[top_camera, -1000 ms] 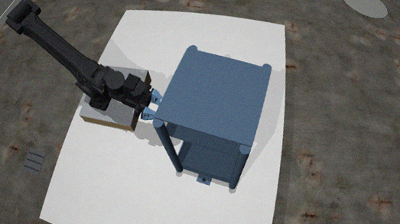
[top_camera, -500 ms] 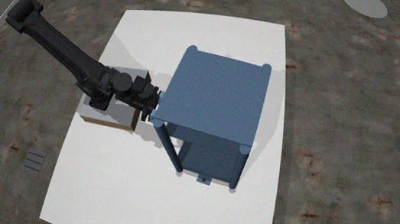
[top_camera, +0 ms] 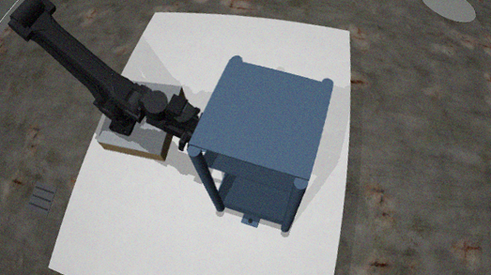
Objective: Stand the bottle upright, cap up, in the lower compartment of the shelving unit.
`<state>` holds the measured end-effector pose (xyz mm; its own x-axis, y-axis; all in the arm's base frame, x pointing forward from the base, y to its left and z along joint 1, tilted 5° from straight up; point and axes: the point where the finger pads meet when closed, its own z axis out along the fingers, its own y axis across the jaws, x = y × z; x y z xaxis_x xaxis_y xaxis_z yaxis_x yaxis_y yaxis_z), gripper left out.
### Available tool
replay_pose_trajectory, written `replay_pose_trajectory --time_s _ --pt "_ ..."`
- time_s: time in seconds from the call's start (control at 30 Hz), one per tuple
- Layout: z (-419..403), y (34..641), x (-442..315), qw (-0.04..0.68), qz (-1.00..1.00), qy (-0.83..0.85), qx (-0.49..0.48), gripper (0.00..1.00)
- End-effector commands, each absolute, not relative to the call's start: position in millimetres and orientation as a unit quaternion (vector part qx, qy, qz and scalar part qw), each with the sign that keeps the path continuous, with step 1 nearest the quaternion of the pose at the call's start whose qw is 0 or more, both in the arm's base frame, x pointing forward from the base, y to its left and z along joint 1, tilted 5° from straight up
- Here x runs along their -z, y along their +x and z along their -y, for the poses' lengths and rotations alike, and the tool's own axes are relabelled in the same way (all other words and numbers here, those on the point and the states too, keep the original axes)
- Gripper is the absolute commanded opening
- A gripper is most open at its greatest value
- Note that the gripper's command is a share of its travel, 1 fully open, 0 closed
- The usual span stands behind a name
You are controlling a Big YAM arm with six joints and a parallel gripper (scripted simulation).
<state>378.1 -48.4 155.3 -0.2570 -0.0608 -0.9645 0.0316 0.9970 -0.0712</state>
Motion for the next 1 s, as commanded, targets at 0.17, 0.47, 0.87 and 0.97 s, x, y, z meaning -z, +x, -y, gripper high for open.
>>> replay_pose_trajectory --time_s 0.17,0.47,0.87,0.97 --pt "46 398 -188 0.641 -0.767 -0.016 0.038 0.26" --pt "46 398 -188 0.64 -0.767 -0.016 0.039 0.26" --pt "46 415 -188 0.641 -0.767 -0.014 0.038 0.26" --pt "46 424 -188 0.641 -0.767 -0.014 0.038 0.26"
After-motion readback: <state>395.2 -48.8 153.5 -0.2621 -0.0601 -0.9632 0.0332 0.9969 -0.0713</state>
